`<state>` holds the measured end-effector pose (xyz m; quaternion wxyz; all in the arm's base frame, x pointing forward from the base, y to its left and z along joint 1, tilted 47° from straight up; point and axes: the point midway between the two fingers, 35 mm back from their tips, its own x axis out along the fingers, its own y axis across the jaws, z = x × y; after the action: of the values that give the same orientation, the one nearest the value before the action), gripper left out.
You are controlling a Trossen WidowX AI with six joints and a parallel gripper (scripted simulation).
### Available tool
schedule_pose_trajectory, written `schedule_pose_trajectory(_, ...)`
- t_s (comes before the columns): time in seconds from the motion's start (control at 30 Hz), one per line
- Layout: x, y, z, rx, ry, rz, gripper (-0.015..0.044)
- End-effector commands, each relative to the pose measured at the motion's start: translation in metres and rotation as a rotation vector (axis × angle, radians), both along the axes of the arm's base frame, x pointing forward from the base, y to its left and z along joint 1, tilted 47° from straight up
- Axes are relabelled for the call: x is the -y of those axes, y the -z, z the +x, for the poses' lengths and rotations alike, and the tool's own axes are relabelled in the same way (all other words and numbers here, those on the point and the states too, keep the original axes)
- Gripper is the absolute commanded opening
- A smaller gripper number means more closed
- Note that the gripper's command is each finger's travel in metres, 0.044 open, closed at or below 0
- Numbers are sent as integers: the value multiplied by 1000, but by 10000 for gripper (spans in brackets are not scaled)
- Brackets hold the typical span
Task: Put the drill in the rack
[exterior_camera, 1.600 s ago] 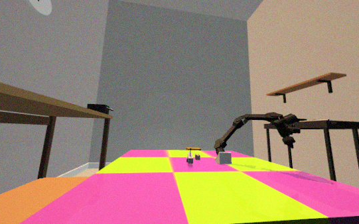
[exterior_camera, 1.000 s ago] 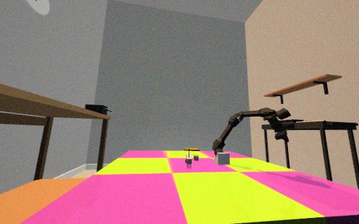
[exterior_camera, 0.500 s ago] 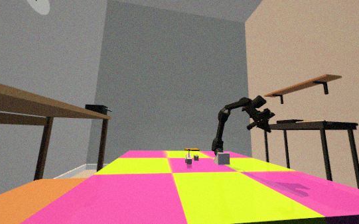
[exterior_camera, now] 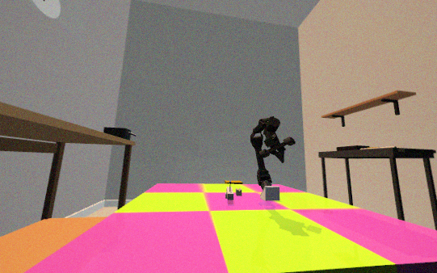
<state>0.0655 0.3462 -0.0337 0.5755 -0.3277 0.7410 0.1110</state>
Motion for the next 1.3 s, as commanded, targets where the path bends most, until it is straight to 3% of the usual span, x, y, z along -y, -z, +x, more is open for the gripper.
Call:
schedule_pose_trajectory(0.0,37,-16,61,148,157,-79,0)
schedule_pose_trajectory(0.33,144,-57,166,450,479,-278,0)
schedule_pose_trajectory(0.57,225,-86,211,619,646,-438,0)
schedule_pose_trajectory(1.27,237,-79,212,622,649,-442,0)
